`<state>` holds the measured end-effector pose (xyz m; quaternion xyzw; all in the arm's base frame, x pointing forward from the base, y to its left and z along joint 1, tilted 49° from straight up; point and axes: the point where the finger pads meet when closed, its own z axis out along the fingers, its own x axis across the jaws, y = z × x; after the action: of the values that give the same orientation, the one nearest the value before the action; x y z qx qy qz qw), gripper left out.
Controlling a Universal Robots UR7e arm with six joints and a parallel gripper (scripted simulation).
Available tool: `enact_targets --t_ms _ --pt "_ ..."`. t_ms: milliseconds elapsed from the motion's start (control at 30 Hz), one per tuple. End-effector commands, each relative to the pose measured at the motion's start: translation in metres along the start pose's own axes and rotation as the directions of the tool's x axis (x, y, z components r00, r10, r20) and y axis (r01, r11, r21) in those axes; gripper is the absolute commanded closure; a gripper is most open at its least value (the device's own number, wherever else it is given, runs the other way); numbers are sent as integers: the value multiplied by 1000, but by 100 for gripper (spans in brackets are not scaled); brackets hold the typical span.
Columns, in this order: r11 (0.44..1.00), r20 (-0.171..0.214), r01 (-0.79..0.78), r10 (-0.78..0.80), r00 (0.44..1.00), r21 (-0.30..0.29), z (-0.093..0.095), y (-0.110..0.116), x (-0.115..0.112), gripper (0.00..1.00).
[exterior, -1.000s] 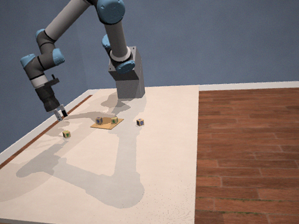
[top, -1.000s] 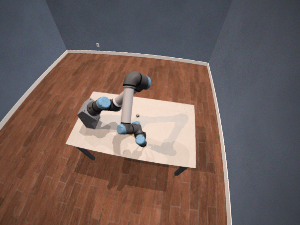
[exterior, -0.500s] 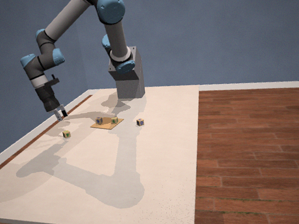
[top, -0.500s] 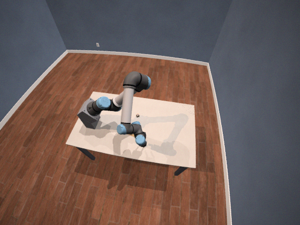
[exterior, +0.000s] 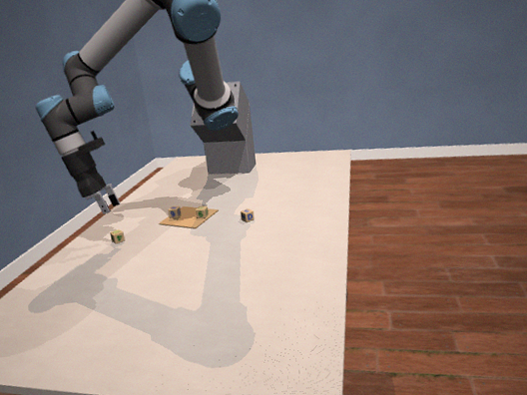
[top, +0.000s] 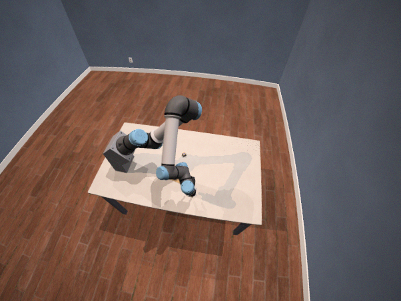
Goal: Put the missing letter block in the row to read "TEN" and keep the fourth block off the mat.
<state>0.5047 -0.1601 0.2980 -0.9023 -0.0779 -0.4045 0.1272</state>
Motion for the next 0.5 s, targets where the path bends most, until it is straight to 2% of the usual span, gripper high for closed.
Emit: enact_targets --t_ms 0,467 --pt "1000 -1 1 -1 1000 -1 0 0 0 0" --pt "1000 1 12 -12 1000 -4 1 -5 -1 0"
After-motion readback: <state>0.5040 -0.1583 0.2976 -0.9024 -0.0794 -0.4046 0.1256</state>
